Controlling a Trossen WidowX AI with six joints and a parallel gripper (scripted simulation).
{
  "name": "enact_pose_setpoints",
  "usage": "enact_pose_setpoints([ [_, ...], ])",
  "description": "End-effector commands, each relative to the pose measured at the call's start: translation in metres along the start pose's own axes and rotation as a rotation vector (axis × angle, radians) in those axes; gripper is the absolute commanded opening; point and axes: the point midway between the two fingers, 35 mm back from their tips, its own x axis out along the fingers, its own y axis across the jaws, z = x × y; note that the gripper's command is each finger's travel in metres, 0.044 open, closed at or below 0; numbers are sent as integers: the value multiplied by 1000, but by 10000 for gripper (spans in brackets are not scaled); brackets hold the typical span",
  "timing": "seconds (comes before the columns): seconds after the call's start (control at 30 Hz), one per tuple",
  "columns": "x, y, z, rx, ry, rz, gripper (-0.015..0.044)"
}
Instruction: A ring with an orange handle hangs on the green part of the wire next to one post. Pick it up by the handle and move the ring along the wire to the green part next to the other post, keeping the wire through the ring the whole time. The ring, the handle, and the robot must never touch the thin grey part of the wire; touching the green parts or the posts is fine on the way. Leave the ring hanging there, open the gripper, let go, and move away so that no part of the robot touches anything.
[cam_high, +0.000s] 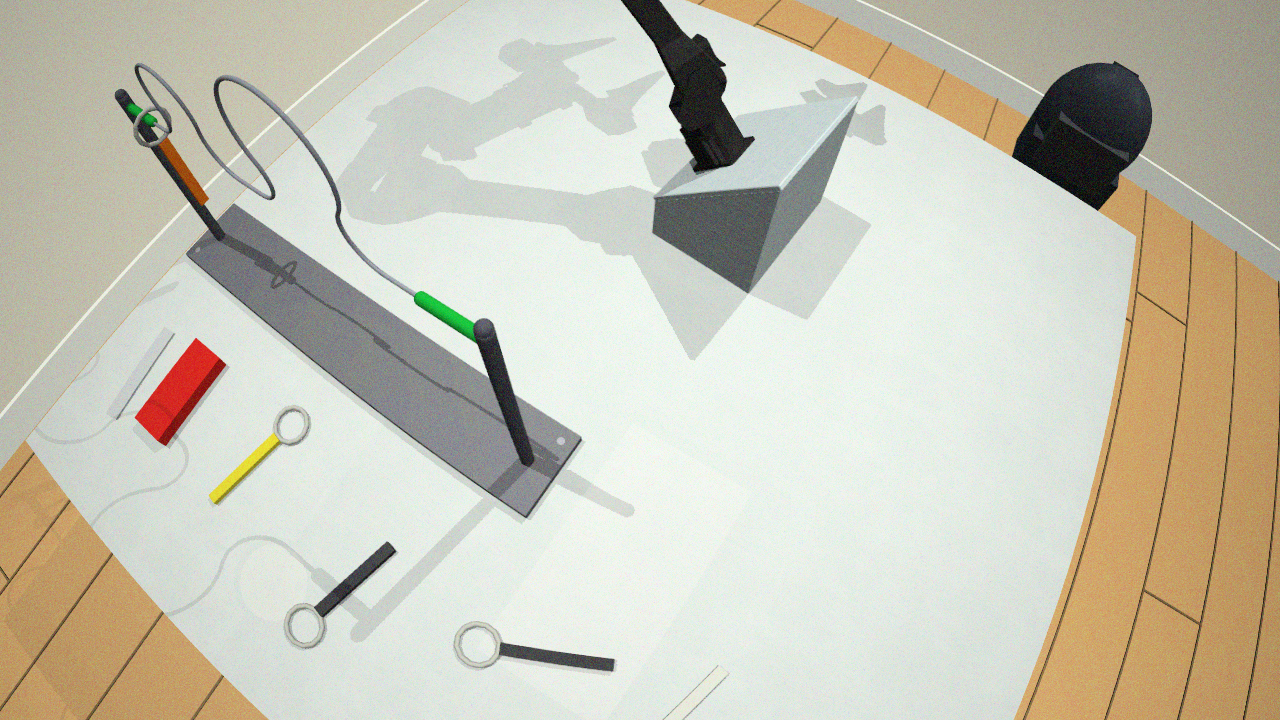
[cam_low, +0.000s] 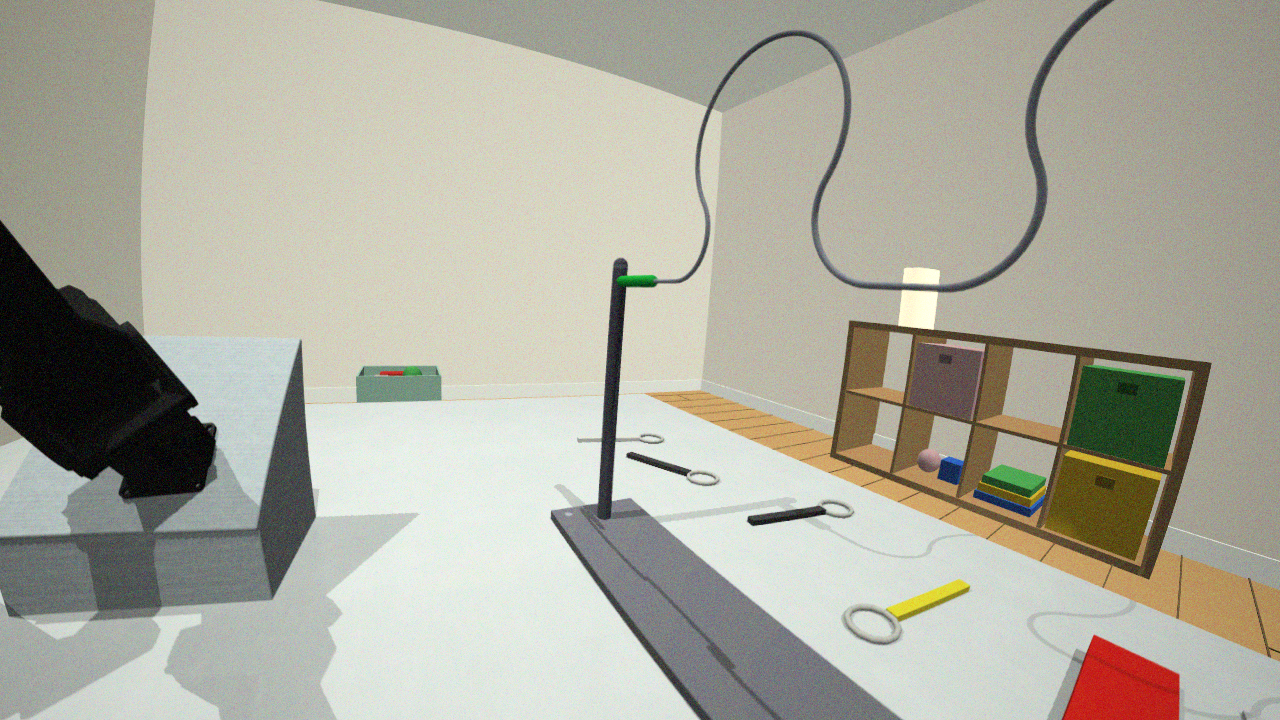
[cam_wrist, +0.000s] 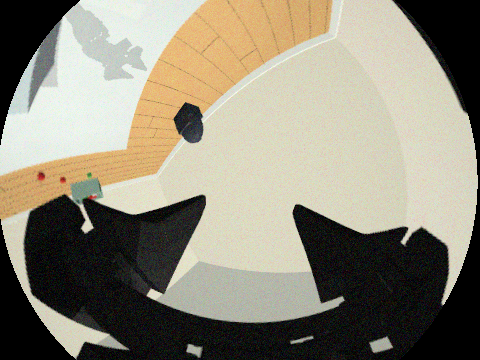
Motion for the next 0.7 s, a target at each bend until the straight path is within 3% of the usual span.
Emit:
enact_pose_setpoints([
  [0.0,0,0,-1,2,2,0,374],
  [0.27,-31,24,-58,107,164,10,164],
  [0.67,-123,77,-150,303,499,8,160],
])
